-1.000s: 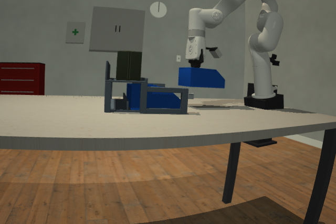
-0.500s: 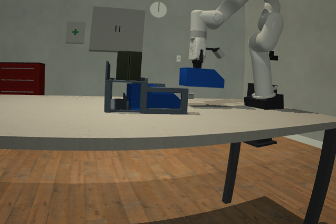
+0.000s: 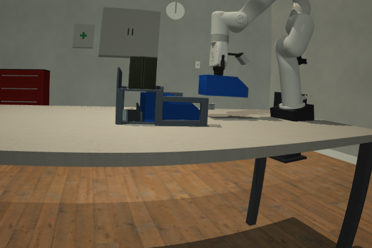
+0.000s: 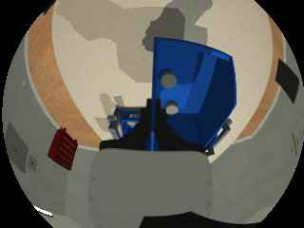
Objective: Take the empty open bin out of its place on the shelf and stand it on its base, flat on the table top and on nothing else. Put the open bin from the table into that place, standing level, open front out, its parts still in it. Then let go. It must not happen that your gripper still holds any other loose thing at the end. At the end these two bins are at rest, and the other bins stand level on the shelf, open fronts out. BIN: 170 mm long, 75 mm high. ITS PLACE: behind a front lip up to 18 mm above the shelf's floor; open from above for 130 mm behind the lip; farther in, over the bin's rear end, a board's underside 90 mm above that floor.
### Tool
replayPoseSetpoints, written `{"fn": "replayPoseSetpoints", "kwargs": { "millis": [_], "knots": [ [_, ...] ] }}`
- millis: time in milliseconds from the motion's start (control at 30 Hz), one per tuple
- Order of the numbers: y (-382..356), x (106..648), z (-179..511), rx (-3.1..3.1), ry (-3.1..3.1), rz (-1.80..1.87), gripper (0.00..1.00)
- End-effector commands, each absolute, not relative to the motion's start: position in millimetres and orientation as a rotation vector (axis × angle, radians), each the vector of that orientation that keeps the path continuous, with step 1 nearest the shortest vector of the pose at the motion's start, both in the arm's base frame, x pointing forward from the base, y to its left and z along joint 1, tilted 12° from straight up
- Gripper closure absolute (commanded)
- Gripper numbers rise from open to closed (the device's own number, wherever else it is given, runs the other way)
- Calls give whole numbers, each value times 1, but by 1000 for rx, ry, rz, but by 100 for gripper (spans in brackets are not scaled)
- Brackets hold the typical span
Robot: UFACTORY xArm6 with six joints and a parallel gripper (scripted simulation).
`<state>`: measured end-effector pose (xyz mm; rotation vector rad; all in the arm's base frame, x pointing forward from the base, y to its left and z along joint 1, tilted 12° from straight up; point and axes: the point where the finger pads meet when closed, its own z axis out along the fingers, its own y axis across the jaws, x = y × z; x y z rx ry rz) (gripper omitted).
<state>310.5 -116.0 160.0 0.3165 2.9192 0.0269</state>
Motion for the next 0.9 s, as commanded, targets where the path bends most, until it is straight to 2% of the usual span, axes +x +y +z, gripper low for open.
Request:
{"fn": "replayPoseSetpoints", "kwargs": {
  "millis": [0,867],
  "knots": [
    [-116,312,160,316,2916,25,100],
    [-117,322,109,316,2916,25,100]
  ]
}}
